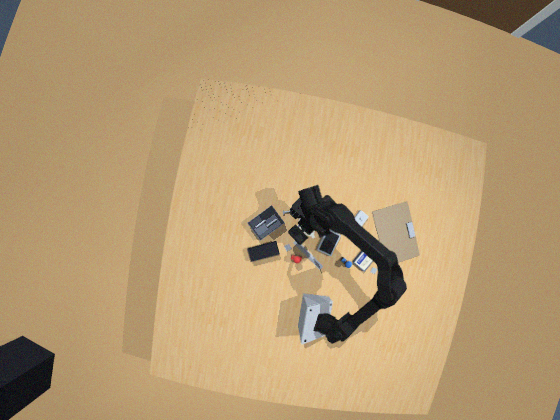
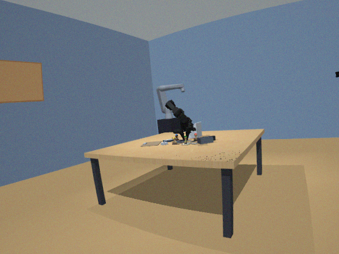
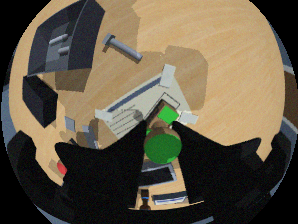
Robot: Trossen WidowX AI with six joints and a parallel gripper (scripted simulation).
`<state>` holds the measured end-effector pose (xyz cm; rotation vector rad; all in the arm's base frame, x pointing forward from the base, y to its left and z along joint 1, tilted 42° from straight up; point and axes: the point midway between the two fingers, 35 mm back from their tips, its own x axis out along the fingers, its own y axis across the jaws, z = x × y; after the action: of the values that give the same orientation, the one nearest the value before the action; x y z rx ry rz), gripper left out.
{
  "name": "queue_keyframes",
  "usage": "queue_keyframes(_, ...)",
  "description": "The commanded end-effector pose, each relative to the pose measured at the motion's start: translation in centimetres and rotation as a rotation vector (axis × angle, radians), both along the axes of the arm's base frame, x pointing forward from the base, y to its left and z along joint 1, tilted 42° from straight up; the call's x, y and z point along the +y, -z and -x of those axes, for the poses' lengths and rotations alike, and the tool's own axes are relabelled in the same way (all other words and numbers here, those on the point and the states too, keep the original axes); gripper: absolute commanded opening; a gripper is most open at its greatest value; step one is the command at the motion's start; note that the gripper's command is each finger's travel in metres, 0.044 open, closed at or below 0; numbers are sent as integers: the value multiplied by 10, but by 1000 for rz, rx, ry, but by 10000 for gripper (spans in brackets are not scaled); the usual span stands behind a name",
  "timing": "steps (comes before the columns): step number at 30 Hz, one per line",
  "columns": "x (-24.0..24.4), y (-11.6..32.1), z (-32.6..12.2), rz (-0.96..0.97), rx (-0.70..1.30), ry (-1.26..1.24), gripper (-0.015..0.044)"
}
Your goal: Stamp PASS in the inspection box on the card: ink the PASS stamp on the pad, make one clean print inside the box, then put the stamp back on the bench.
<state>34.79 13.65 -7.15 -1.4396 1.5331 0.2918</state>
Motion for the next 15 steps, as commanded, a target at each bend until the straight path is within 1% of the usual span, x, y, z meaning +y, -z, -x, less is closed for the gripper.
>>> queue_keyframes(1, 3, -3, -1, -3, -11, 2, 0)
queue_keyframes(15, 10, -11, 0, -4, -11, 2, 0)
